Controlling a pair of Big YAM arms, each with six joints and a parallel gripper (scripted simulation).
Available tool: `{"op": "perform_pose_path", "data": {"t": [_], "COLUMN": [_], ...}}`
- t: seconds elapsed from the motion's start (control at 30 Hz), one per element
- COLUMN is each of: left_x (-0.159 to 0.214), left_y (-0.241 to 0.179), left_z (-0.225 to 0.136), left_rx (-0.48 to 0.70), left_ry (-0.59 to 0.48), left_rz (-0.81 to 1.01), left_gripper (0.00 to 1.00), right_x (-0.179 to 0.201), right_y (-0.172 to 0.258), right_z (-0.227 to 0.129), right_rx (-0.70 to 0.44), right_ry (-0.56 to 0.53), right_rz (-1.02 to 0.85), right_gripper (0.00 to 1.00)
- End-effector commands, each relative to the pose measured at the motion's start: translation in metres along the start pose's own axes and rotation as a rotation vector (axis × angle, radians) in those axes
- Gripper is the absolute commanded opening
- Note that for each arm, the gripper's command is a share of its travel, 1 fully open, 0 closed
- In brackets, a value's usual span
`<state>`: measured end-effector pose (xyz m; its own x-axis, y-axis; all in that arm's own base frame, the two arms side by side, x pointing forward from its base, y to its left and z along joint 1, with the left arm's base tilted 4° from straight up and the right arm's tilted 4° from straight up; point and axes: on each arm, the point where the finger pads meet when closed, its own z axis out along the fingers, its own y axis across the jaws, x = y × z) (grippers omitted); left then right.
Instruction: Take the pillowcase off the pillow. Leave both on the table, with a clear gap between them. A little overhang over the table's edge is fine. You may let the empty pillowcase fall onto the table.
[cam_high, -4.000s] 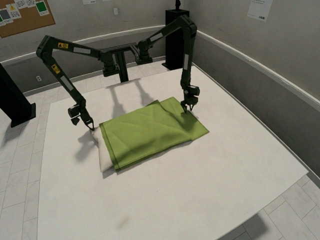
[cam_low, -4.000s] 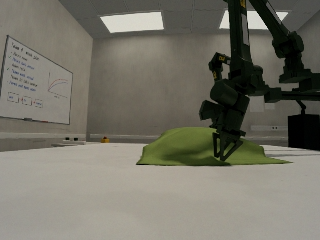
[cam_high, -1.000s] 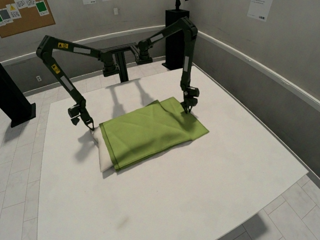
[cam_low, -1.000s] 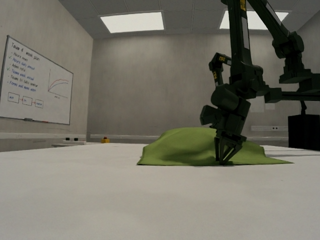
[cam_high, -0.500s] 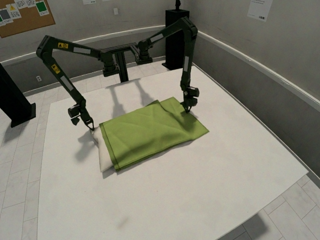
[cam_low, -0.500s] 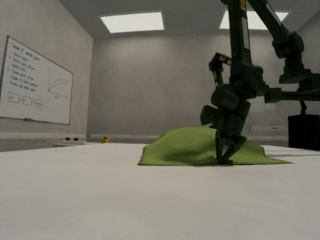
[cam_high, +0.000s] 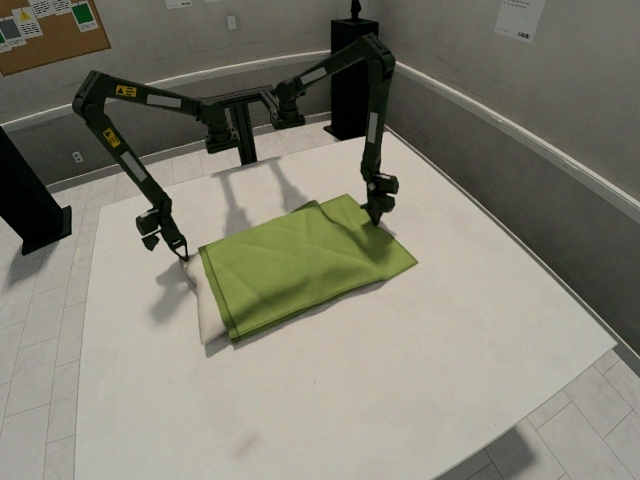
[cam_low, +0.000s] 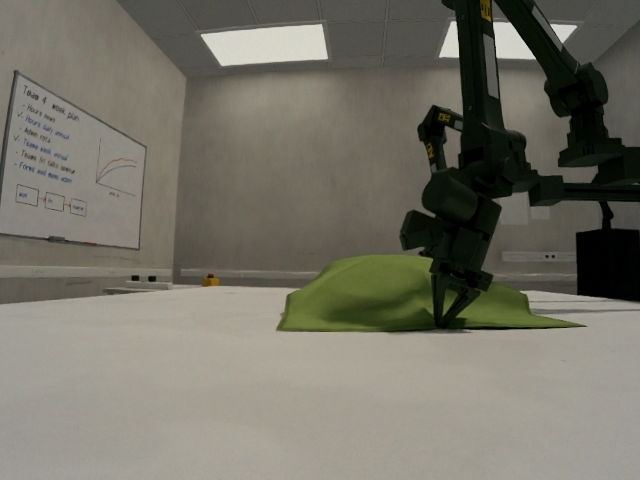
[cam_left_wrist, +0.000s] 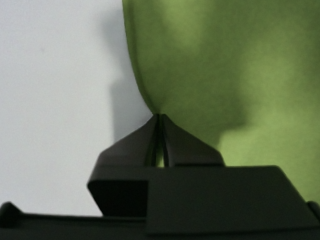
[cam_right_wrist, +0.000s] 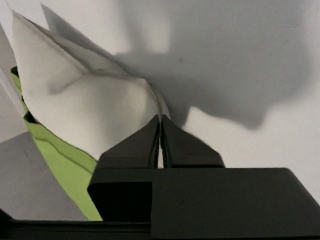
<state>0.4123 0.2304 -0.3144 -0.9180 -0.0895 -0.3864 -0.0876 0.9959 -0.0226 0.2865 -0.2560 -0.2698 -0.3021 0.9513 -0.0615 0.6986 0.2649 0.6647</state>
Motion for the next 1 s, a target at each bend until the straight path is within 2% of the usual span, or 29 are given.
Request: {"op": "perform_pose_path", "data": {"t": [0.0,0.97], "left_x": [0.0255,0.0255], "left_y": [-0.0054,-0.0055], "left_z": [0.0136,0.0136], "left_rx": [0.009,0.009], "left_ry": [0.052,0.052], "left_rz": [-0.008,-0.008], "left_gripper": [0.05,0.02], "right_x": [0.0209,0.0209], "right_y": [-0.0048,-0.0048], "right_z": [0.0042,0.0042], "right_rx": [0.009,0.009], "right_ry": [0.037,0.037], "right_rz": [0.027,0.027], "right_gripper": [0.02,0.02]}}
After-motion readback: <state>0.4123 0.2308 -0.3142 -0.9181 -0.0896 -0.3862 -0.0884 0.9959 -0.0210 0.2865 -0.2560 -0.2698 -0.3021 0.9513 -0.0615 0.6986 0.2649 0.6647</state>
